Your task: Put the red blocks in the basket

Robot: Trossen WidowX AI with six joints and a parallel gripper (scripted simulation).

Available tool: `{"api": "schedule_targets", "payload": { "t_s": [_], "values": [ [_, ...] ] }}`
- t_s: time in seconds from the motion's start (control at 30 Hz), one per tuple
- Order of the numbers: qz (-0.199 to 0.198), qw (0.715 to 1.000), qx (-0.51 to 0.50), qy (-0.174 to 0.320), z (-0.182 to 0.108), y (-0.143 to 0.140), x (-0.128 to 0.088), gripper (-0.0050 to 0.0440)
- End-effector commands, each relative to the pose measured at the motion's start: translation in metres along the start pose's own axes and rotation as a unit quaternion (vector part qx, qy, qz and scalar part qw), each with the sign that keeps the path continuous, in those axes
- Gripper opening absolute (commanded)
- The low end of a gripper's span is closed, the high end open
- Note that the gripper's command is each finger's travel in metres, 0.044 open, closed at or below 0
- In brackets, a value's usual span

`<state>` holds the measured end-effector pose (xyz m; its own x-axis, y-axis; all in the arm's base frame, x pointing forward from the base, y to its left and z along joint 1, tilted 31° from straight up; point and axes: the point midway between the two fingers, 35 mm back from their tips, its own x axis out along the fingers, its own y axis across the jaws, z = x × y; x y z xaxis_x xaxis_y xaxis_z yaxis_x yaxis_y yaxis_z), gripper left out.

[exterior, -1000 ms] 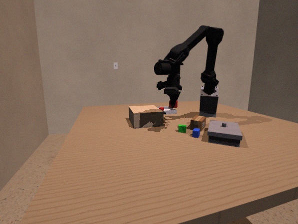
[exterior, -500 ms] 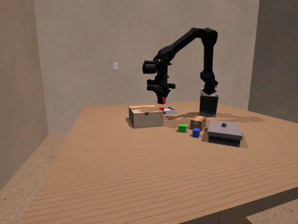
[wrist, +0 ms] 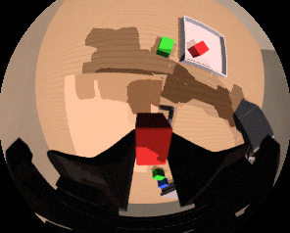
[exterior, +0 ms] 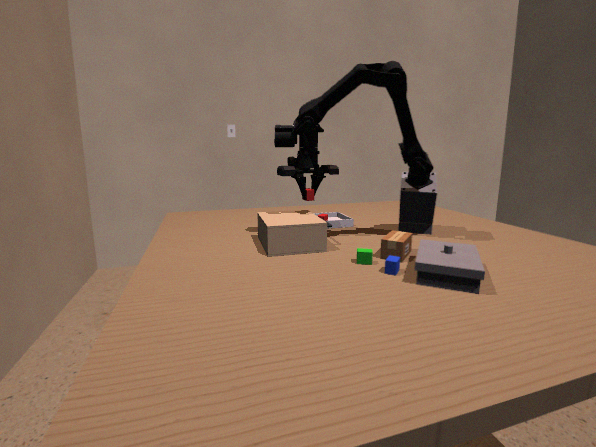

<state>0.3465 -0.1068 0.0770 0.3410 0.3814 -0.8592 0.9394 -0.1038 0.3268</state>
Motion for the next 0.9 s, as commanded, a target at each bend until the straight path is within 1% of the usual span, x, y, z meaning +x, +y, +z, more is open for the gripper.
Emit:
{"api": "schedule_targets", "payload": {
  "t_s": [0.0, 0.07, 0.2, 0.3, 0.33, 0.47, 0.57, 0.63, 0.77, 0.87],
  "values": [
    [0.001, 0.999, 0.053, 0.002, 0.039, -0.009, 0.000, 0.0000],
    [0.001, 0.999, 0.053, 0.002, 0.039, -0.009, 0.000, 0.0000],
    [0.001, 0.984, 0.178, 0.002, 0.075, -0.025, 0.000, 0.0000],
    [0.001, 0.984, 0.178, 0.002, 0.102, -0.038, 0.000, 0.0000],
    [0.001, 0.984, 0.178, 0.002, 0.107, -0.040, 0.000, 0.0000],
    [0.001, 0.954, 0.300, 0.003, 0.140, -0.064, 0.001, 0.0000],
    [0.001, 0.954, 0.300, 0.003, 0.162, -0.080, 0.001, 0.0000],
    [0.001, 0.954, 0.300, 0.003, 0.162, -0.080, 0.001, 0.0000],
    [0.000, 0.909, 0.417, 0.003, 0.189, -0.109, 0.001, 0.0000],
    [0.000, 0.909, 0.417, 0.003, 0.208, -0.129, 0.001, 0.0000]
  ]
}}
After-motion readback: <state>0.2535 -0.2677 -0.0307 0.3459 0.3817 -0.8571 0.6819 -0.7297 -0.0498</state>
